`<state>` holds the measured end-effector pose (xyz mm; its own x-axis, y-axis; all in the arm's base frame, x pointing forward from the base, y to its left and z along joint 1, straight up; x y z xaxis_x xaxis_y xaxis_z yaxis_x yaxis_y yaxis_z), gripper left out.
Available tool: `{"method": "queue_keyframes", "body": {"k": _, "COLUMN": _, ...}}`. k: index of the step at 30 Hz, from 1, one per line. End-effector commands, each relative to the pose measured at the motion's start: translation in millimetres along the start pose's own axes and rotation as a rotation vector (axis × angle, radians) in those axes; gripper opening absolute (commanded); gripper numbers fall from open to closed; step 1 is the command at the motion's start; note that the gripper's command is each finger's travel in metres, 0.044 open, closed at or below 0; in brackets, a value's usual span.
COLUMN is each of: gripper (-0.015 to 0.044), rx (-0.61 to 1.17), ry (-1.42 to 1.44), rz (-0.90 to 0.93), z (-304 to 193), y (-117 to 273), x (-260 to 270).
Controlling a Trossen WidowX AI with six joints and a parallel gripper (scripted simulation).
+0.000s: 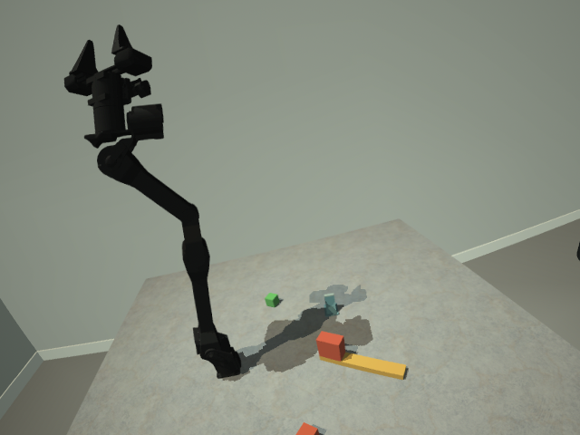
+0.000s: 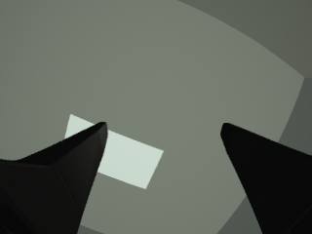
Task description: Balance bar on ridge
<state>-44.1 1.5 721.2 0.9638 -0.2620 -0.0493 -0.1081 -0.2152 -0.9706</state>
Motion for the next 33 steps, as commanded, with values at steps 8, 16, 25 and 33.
{"method": "queue_keyframes", "body": {"k": 8, "gripper": 0.0315, "rx": 0.030, "ry": -0.051, "rz": -0.071, "z": -12.6, "y": 8.9, "x": -14.2}}
{"method": "queue_keyframes", "body": {"k": 16, "gripper": 0.0315, "rx": 0.090, "ry": -0.156, "rz": -0.124, "z": -30.8, "y": 14.8, "x": -22.7}}
{"method": "queue_keyframes", "body": {"k": 25, "gripper": 0.0315, "rx": 0.186, "ry": -0.240, "rz": -0.246, "z": -60.1, "y": 27.4, "x": -37.8}}
{"method": "queue_keyframes", "body": {"k": 33, "gripper": 0.0315, "rx": 0.295, "ry": -0.320, "rz": -0.359, "z": -91.8, "y": 43.5, "x": -46.0}}
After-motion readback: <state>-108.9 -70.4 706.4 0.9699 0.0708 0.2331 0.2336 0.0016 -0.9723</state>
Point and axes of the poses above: the point midway between the two fingers, 35 mm back from their tips, its own y axis back along the fingers, its own x axis across the jaws, z = x × y, the point moved 9 cm from there along y, back along the fingers, and after that the axes turned 6 degrees about -y, right-handed, at the moved point
